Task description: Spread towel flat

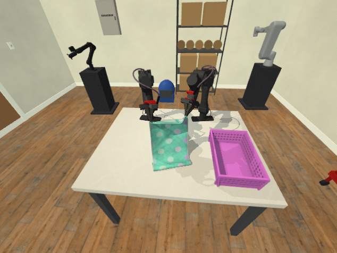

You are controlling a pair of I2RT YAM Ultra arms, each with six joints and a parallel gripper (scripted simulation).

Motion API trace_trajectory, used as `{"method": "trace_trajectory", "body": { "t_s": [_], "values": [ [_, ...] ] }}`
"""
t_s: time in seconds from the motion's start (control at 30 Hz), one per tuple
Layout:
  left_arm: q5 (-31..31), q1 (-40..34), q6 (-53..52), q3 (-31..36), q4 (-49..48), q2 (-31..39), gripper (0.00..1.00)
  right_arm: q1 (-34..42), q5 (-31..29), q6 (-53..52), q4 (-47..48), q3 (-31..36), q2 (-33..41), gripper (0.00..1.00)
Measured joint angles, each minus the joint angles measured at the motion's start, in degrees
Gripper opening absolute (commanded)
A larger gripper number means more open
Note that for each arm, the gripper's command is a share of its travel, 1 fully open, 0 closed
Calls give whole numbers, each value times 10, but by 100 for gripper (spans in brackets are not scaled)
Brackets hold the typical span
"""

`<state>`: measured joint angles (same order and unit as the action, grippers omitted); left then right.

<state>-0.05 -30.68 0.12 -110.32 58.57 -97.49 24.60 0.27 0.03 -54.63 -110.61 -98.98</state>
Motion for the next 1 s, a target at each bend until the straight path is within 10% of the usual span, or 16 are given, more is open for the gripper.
{"method": "trace_trajectory", "body": {
  "t_s": [0.23,1.0],
  "values": [
    [1,-30,0,67,34,19,0,-1,0,0,-68,42,19,0],
    [5,-159,0,497,-158,216,0,-12,8,1,84,539,298,0]
  ]
}}
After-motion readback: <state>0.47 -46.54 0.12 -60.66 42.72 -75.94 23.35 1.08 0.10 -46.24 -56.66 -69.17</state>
